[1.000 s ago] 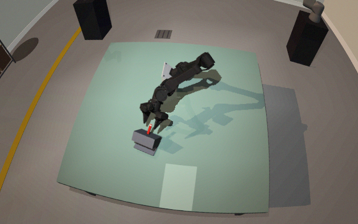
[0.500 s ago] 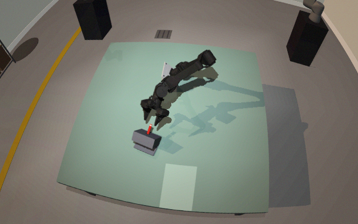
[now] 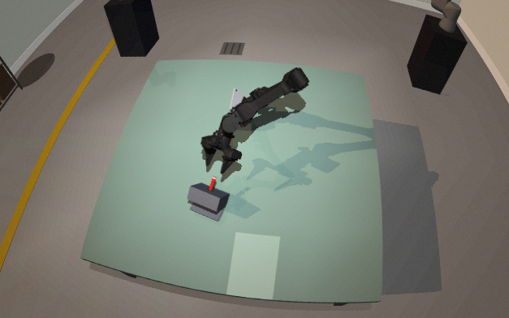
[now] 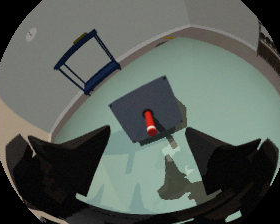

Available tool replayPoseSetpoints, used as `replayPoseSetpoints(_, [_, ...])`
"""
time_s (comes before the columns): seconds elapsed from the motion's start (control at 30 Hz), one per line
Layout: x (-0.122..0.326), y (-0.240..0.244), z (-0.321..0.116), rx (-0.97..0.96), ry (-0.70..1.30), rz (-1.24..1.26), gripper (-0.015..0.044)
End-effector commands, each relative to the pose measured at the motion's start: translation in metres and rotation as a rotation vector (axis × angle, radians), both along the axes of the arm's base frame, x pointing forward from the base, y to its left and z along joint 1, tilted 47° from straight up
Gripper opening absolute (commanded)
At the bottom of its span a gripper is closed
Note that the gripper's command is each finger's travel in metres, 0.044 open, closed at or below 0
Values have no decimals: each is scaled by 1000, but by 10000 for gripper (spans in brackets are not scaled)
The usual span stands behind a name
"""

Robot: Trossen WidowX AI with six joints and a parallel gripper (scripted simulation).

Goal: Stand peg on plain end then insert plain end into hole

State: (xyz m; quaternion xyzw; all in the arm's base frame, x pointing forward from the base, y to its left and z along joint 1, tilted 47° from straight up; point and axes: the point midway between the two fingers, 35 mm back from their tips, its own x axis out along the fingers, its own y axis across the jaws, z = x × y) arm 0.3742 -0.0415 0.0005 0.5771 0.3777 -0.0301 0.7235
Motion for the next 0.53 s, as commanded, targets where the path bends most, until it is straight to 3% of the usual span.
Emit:
replayPoseSetpoints(0.0, [-4,-1,3,1,0,6,440])
replayPoseSetpoints(0.5, [-16,-10,13,2,1,5,440])
